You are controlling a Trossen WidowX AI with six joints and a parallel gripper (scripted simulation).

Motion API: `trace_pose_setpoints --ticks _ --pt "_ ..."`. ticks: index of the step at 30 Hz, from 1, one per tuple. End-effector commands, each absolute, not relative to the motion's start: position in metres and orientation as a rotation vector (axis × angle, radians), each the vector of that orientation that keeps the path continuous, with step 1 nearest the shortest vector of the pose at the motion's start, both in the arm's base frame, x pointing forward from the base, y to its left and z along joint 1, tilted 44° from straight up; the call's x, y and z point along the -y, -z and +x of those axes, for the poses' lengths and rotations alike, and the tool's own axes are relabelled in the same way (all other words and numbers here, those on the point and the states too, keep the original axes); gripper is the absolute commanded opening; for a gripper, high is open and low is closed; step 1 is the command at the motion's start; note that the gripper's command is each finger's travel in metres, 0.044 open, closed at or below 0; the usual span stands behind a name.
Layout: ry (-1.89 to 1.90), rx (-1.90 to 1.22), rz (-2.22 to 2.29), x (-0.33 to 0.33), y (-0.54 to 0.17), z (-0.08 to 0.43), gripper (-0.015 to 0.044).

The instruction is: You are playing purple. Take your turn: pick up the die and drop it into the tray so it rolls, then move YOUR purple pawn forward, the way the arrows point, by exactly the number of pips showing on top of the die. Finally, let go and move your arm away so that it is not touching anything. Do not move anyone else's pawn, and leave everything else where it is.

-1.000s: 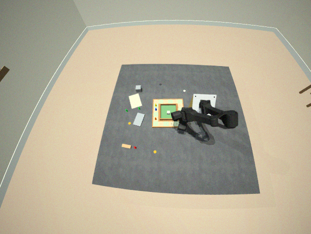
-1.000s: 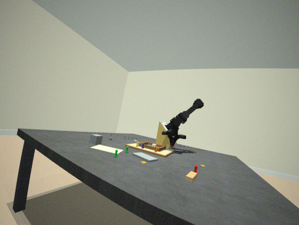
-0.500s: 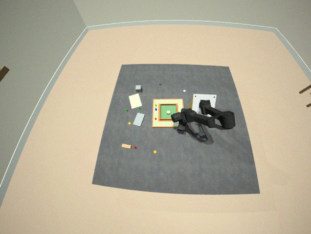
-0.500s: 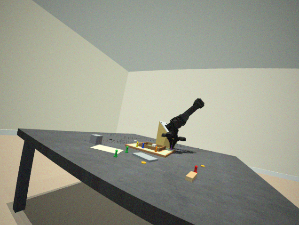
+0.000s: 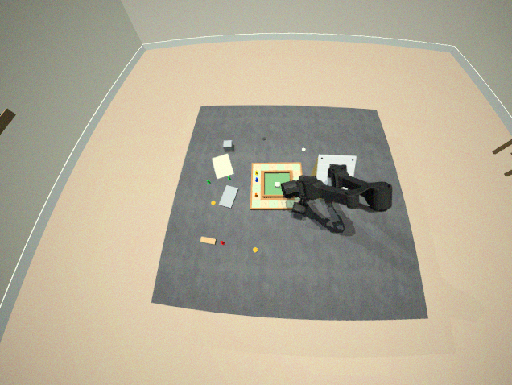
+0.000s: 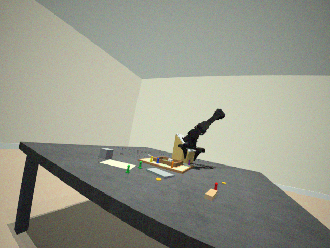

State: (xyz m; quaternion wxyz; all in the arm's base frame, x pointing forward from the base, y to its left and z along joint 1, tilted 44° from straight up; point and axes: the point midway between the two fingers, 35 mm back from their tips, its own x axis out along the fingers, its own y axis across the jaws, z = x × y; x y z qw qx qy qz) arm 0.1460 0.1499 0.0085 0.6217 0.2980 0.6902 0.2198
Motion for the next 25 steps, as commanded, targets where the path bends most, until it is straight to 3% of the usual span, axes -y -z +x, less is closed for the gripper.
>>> trace_pose_setpoints --ticks 1,7,20,25 --pt "-0.516 -1.579 0.688 -0.133 -0.031 0.147 0.0440" --pt "-0.511 -1.574 0.674 -0.121 -0.035 0.152 0.0440" --pt "-0.621 -1.523 0.540 -0.006 -0.013 0.172 0.0440" --pt "-0.652 -1.509 0.538 0.006 -0.011 0.169 0.0440"
